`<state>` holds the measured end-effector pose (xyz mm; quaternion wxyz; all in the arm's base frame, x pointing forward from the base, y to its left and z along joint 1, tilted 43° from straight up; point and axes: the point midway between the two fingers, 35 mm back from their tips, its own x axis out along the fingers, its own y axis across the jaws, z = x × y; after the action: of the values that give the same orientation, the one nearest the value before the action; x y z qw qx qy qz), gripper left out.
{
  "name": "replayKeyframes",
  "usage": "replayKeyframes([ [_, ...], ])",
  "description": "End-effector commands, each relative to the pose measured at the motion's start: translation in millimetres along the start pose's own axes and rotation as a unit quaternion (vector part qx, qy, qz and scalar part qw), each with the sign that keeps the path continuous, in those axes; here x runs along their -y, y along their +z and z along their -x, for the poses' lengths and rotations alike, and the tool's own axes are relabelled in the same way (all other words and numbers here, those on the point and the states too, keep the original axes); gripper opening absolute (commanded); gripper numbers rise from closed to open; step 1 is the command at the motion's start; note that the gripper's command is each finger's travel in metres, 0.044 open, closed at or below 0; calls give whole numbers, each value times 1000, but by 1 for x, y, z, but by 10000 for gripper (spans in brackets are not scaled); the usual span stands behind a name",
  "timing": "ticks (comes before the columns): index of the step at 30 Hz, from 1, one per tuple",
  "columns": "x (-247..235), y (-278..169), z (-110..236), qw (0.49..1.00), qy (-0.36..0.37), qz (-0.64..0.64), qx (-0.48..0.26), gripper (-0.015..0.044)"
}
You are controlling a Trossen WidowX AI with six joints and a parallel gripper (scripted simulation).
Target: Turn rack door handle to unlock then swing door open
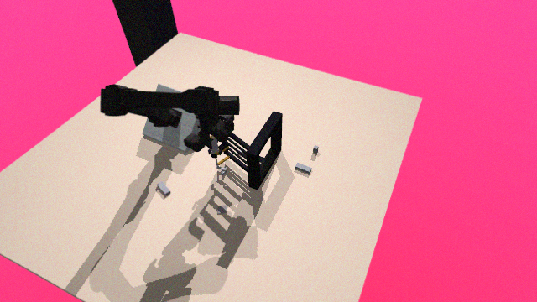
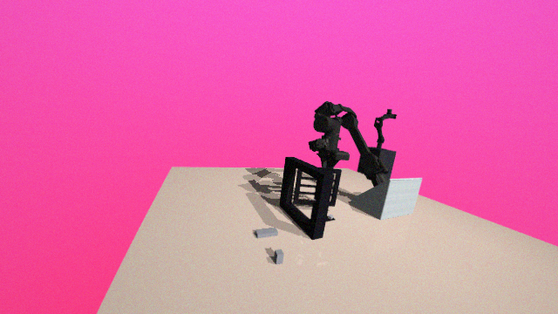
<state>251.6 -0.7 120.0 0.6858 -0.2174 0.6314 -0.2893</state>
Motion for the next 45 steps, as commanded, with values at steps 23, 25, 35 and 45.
replayKeyframes([
  [23, 45, 19, 0, 984, -5, 179, 1, 19],
  [25, 45, 19, 0, 984, -5, 179, 1, 19],
  [35, 45, 19, 0, 984, -5, 179, 1, 45],
  [45, 45, 19, 0, 984, -5, 179, 1, 291],
])
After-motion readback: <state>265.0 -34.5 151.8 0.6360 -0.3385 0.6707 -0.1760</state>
